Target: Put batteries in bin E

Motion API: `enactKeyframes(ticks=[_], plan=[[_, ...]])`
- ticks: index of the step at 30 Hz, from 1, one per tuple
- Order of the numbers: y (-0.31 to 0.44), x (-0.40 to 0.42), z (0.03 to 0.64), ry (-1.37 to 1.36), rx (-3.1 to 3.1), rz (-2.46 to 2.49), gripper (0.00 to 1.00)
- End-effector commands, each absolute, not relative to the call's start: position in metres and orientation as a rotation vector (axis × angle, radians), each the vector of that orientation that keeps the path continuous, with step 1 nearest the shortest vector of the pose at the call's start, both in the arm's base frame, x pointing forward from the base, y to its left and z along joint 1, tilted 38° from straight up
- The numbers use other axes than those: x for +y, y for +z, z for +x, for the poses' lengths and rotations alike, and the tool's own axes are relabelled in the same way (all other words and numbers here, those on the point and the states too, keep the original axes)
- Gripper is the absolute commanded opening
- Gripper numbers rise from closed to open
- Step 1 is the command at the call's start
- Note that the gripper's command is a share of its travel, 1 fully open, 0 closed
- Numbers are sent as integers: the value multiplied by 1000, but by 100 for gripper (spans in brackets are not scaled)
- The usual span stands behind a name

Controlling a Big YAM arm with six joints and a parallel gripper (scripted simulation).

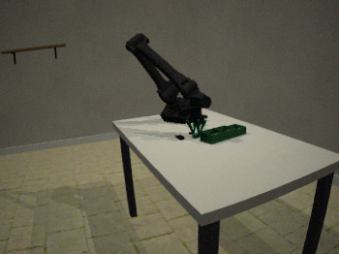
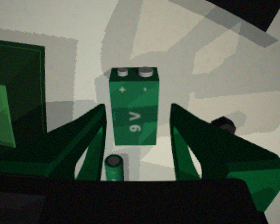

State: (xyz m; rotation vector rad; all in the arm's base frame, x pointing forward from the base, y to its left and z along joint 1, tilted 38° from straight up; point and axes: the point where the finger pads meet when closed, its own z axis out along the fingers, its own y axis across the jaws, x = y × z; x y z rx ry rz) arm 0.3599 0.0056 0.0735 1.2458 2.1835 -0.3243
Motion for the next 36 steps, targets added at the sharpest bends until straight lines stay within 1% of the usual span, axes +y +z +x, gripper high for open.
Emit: enactKeyframes(ticks=[1, 22, 36], plan=[[72, 0, 363, -322, 2182, 1235, 41], [62, -6, 363, -330, 2184, 1240, 41], [74, -2, 380, -311, 2172, 1239, 41]])
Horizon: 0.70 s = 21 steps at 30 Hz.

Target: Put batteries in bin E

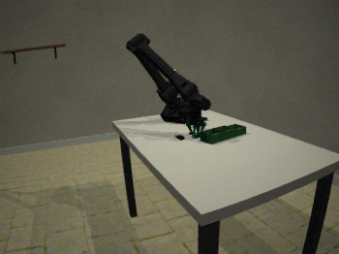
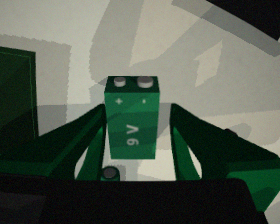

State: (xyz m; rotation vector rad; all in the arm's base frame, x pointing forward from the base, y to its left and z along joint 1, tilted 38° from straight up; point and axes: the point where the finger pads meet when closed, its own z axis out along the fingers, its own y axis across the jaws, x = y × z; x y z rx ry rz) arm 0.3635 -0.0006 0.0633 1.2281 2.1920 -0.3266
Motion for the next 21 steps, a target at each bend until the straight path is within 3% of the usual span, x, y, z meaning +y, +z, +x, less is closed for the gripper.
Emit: enactKeyframes(ticks=[1, 11, 12, 21], plan=[[74, -2, 380, -313, 2173, 1238, 41], [78, -2, 384, -312, 2171, 1240, 41], [78, -2, 384, -310, 2170, 1240, 21], [79, -2, 384, -310, 2169, 1240, 21]])
